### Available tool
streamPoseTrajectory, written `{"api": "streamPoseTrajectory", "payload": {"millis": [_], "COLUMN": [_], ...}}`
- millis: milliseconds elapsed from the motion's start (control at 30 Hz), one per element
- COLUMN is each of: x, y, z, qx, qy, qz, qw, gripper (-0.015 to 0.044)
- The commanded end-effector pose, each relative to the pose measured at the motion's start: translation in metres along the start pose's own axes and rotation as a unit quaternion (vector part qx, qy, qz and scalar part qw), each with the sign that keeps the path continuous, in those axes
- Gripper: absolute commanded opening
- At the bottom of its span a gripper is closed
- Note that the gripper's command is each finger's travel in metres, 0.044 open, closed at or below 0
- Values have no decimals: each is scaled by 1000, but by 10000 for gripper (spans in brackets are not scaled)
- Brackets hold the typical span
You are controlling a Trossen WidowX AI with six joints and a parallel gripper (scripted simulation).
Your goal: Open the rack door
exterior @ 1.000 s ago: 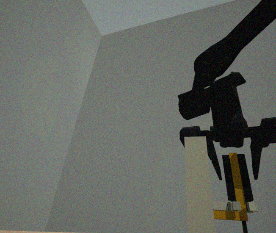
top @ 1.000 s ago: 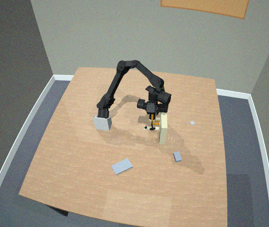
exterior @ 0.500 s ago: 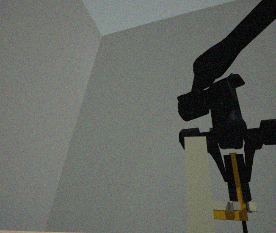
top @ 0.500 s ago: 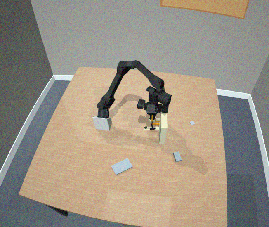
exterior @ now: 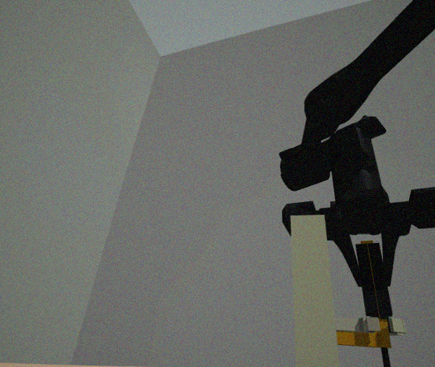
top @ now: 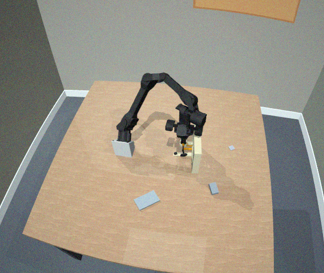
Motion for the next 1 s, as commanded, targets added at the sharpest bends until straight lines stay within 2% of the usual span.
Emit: {"api": "streamPoseTrajectory", "payload": {"millis": [0, 200, 967], "x": [0, 0, -19], "y": [0, 0, 0], "z": [0, 0, 9], "qx": [1, 1, 1], "qy": [-1, 5, 220], "qz": [0, 0, 0], "qw": [1000, 1000, 975], "gripper": [35, 23, 23]}}
Point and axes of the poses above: the point midway between the two fingers, 35 mm back from their tips, its own y axis back along the fingers, its own x axis across the jaws, z = x × y, the point moved 5 cm from there along y, back along the fingers, and after that the axes turned 14 degrees about y, right-handed, at the moved point
